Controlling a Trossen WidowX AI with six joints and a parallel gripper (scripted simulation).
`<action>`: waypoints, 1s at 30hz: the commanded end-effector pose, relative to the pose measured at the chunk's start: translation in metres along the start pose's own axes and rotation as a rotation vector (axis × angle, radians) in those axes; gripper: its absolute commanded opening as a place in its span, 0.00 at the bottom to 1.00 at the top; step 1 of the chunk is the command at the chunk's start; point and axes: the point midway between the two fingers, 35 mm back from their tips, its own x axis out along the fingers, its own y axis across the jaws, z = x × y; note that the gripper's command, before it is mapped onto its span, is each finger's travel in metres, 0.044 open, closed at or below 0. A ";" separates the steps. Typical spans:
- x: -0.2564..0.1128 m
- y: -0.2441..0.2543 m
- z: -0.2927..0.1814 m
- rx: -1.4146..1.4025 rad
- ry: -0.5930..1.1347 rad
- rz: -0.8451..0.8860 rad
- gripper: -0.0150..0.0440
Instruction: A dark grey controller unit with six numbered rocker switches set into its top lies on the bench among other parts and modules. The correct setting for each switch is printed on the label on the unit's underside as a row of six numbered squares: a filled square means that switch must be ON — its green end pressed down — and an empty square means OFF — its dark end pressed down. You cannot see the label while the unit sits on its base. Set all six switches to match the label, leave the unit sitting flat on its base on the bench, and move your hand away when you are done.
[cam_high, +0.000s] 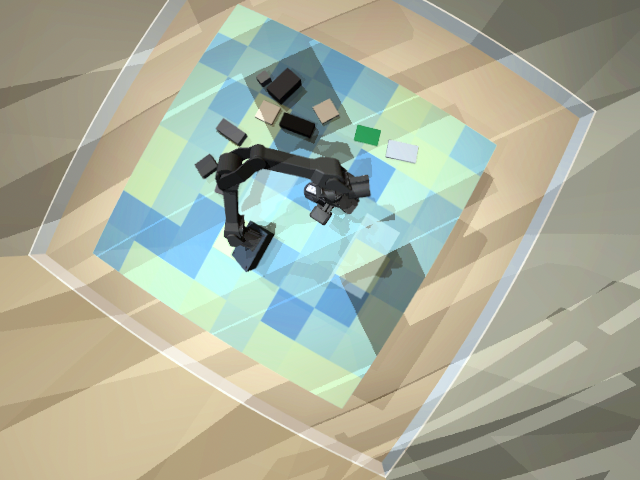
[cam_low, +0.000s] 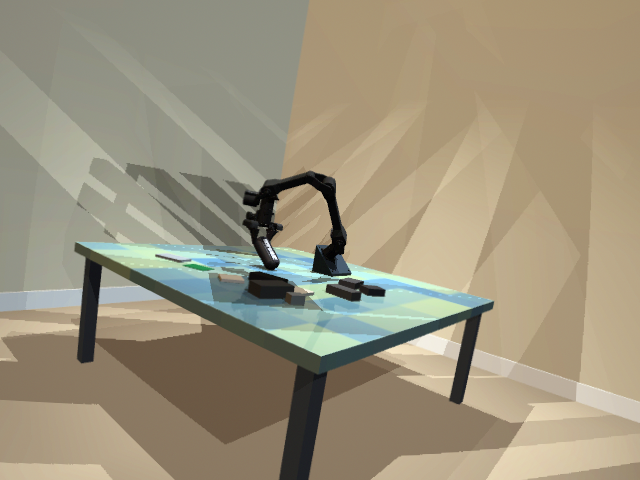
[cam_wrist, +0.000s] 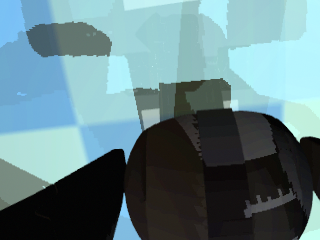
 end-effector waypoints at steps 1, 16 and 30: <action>0.009 -0.001 -0.001 -0.005 0.017 -0.019 0.83; 0.018 -0.001 0.006 -0.005 0.017 -0.018 0.83; 0.028 -0.001 0.012 -0.006 0.017 -0.018 0.83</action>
